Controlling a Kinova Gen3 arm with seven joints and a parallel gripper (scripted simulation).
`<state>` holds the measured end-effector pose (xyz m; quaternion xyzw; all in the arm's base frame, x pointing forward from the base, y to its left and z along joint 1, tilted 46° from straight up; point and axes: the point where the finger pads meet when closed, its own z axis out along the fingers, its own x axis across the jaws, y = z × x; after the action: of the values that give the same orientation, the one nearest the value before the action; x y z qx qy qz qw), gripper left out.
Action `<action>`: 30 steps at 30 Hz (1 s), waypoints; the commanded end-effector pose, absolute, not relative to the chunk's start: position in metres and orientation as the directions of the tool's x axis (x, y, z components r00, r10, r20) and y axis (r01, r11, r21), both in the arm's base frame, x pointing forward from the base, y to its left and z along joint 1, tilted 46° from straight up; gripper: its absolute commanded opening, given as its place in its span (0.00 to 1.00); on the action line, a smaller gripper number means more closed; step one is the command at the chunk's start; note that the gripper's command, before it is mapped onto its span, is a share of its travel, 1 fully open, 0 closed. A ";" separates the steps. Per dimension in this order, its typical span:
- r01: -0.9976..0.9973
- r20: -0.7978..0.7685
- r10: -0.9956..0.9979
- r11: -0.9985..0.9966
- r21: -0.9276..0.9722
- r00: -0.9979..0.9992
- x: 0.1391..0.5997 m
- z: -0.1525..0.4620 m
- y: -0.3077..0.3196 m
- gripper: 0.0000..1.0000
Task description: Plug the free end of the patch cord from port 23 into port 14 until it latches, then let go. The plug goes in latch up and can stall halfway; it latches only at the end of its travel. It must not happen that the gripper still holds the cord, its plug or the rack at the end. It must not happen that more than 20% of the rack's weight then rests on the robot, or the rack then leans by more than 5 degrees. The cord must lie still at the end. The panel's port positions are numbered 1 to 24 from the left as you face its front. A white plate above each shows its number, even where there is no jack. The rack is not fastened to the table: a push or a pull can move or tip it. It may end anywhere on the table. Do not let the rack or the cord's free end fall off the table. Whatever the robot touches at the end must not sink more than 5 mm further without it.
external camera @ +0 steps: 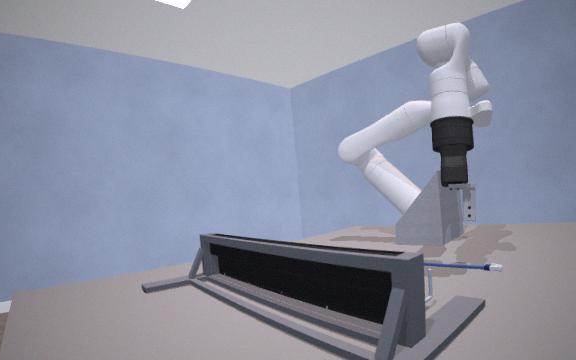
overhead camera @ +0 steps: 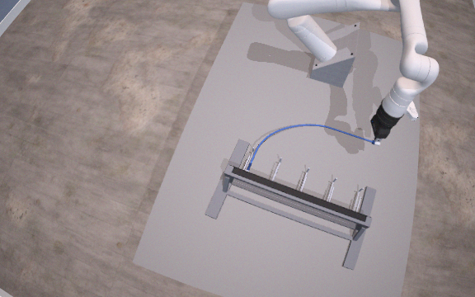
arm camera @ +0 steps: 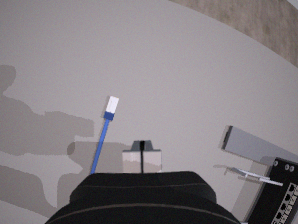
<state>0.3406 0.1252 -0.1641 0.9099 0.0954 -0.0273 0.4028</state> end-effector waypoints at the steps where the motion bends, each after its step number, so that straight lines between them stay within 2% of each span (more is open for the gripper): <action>1: 0.286 -0.163 0.247 -0.624 0.727 0.955 0.354 -0.153 0.128 0.00; 3: 0.286 -0.163 0.247 -0.624 0.727 0.955 0.354 -0.153 0.128 0.00; 8: 0.437 -0.235 0.405 -0.532 0.725 0.883 0.379 -0.137 0.131 0.00; 18: 0.688 -0.428 0.630 -0.242 0.685 0.648 0.424 -0.095 0.136 0.00; 21: 0.705 -0.441 0.648 -0.216 0.676 0.621 0.429 -0.094 0.138 0.00; 30: 0.799 -0.600 0.699 0.066 0.597 0.390 0.463 -0.056 0.145 0.00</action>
<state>0.4548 0.1394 -0.0680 0.7037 0.5259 -0.0518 0.4749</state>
